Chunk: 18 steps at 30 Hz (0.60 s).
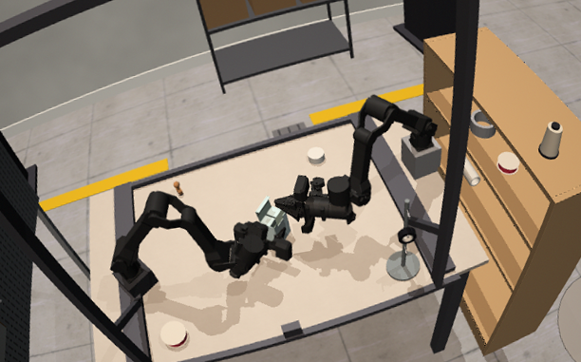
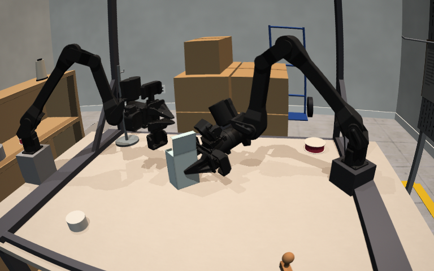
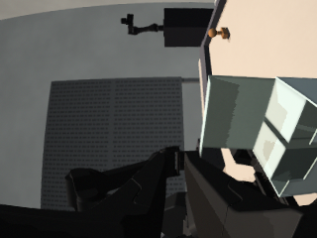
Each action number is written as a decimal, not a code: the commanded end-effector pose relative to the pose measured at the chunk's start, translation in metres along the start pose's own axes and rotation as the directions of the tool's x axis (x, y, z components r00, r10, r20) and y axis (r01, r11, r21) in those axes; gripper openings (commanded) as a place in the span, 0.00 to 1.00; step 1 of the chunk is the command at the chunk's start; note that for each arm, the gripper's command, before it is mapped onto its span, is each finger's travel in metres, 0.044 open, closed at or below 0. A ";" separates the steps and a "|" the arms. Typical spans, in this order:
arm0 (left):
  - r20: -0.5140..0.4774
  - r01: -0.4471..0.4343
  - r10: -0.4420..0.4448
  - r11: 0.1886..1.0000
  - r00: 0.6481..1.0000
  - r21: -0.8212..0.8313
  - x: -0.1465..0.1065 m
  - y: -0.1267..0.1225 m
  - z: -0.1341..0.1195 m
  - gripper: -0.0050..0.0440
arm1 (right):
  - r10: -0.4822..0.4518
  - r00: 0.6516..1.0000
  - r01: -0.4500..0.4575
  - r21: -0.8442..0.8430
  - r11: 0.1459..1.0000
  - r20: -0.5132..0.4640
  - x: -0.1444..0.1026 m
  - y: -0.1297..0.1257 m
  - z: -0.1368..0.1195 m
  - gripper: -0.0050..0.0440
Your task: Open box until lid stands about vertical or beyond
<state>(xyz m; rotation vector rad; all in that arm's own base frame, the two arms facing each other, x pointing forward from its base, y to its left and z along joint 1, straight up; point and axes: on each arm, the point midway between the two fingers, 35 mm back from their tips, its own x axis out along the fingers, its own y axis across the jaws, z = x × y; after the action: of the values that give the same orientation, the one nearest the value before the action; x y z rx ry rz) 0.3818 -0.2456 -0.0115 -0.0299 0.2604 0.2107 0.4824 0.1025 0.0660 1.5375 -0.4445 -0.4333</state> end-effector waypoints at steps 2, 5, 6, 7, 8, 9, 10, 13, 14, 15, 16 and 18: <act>0.013 0.010 -0.010 1.000 1.000 -0.020 -0.001 -0.005 0.010 0.65 | 0.012 1.000 -0.012 0.019 1.000 0.013 -0.001 0.013 0.003 0.25; 0.013 0.010 -0.010 1.000 1.000 -0.020 -0.001 -0.005 0.010 0.80 | 0.012 1.000 -0.012 0.019 1.000 0.013 -0.001 0.013 0.003 0.40; 0.013 0.010 -0.010 1.000 1.000 -0.020 -0.001 -0.005 0.010 0.85 | 0.012 1.000 -0.012 0.019 1.000 0.013 -0.001 0.013 0.003 0.45; 0.013 0.010 -0.010 1.000 1.000 -0.020 -0.001 -0.005 0.010 0.89 | 0.012 1.000 -0.012 0.019 1.000 0.013 -0.001 0.013 0.003 0.50; 0.013 0.010 -0.010 1.000 1.000 -0.020 -0.001 -0.005 0.010 0.94 | 0.012 1.000 -0.012 0.019 1.000 0.013 -0.001 0.013 0.003 0.55; 0.013 0.010 -0.010 1.000 1.000 -0.020 -0.001 -0.005 0.010 0.99 | 0.012 1.000 -0.012 0.019 1.000 0.013 -0.001 0.013 0.003 0.60; 0.013 0.010 -0.010 1.000 1.000 -0.020 -0.001 -0.005 0.010 1.00 | 0.012 1.000 -0.012 0.019 1.000 0.013 -0.001 0.013 0.003 0.64; 0.013 0.010 -0.010 1.000 1.000 -0.020 -0.001 -0.005 0.010 1.00 | 0.012 1.000 -0.012 0.019 1.000 0.013 -0.001 0.013 0.003 0.79; 0.012 0.010 -0.009 1.000 1.000 -0.020 -0.002 -0.005 0.010 1.00 | 0.012 1.000 -0.012 0.019 1.000 0.013 -0.001 0.013 0.003 0.84; 0.010 0.009 -0.009 1.000 1.000 -0.021 -0.006 -0.005 0.008 1.00 | 0.012 1.000 -0.012 0.019 1.000 0.013 -0.001 0.013 0.003 0.89; 0.007 0.008 -0.008 1.000 1.000 -0.022 -0.013 -0.006 0.006 1.00 | 0.012 1.000 -0.012 0.019 1.000 0.013 -0.001 0.013 0.003 0.94; 0.007 0.008 -0.008 1.000 1.000 -0.022 -0.013 -0.006 0.006 1.00 | 0.012 1.000 -0.012 0.019 1.000 0.013 -0.001 0.013 0.003 0.94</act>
<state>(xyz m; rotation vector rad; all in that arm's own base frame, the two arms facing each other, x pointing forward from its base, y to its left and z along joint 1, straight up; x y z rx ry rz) 0.3757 -0.2486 -0.0127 -0.0278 0.2638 0.2098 0.4781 0.0995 0.0666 1.5312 -0.4482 -0.4448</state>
